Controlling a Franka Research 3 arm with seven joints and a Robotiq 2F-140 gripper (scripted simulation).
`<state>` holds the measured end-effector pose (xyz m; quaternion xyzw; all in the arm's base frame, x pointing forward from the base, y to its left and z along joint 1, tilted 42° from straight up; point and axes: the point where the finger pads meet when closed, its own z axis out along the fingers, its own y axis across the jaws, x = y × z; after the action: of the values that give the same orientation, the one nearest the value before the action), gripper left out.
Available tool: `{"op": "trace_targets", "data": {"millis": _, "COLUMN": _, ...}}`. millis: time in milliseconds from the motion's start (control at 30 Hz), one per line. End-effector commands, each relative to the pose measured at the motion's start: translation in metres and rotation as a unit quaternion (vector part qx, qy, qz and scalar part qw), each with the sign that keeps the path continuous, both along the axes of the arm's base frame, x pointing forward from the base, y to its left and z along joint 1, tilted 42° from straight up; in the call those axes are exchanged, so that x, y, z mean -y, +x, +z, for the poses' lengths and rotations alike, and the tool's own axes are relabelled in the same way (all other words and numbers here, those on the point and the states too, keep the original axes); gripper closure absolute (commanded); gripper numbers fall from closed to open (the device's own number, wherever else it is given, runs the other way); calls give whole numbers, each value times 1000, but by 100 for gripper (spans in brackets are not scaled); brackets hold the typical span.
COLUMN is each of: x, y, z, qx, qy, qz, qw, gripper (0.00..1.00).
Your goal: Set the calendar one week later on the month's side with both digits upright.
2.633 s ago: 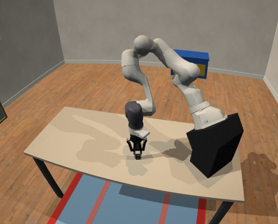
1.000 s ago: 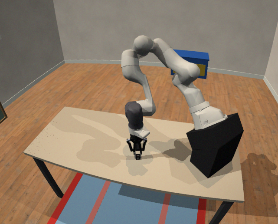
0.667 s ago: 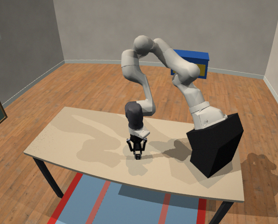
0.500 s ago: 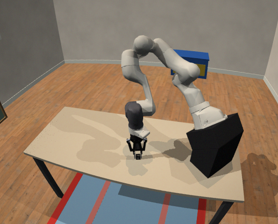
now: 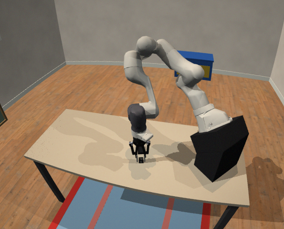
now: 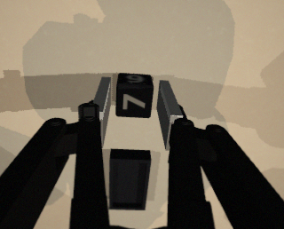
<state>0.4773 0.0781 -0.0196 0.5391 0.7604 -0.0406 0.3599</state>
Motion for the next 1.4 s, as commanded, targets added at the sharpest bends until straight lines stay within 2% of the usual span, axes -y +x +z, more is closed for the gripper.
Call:
{"op": "trace_targets", "data": {"millis": 0, "x": 0, "y": 0, "z": -1, "qx": 1, "qy": 2, "qz": -1, "qw": 1000, "gripper": 72}}
{"op": "trace_targets", "data": {"millis": 267, "x": -5, "y": -5, "z": 7, "qx": 1, "qy": 2, "qz": -1, "qw": 1000, "gripper": 72}}
{"op": "trace_targets", "data": {"millis": 767, "x": -37, "y": -41, "z": 60, "qx": 1, "qy": 2, "qz": -1, "qw": 1000, "gripper": 72}}
{"op": "trace_targets", "data": {"millis": 1067, "x": -40, "y": -45, "z": 66, "qx": 1, "qy": 2, "qz": -1, "qw": 1000, "gripper": 72}}
{"op": "trace_targets", "data": {"millis": 1100, "x": -40, "y": -45, "z": 66, "qx": 1, "qy": 2, "qz": -1, "qw": 1000, "gripper": 0}}
{"op": "trace_targets", "data": {"millis": 1367, "x": -40, "y": -45, "z": 66, "qx": 1, "qy": 2, "qz": -1, "qw": 1000, "gripper": 0}}
